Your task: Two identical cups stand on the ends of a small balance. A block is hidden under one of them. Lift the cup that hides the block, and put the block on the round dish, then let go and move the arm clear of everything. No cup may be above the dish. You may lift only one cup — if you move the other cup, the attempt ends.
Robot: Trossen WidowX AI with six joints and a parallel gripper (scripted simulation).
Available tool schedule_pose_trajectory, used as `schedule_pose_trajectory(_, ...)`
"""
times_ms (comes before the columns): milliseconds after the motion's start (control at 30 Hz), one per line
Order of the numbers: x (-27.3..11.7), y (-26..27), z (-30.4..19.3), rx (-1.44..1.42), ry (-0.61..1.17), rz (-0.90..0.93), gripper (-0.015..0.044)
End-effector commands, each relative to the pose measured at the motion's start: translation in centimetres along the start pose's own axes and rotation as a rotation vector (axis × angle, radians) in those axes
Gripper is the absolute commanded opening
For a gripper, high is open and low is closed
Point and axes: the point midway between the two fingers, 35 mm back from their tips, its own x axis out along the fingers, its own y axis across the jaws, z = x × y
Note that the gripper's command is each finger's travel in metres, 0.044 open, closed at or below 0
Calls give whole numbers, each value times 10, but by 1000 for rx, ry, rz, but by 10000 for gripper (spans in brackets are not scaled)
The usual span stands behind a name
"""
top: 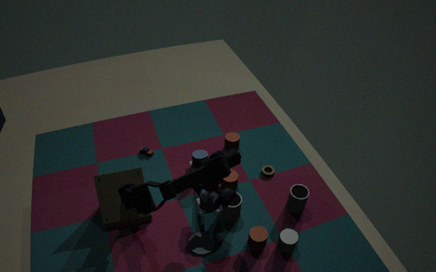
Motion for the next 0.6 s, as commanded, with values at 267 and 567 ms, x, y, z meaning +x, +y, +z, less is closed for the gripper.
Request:
schedule_pose_trajectory(267,34,-26,-90,11,-38,13,0)
schedule_pose_trajectory(567,56,-22,-159,1,-9,-17,0)
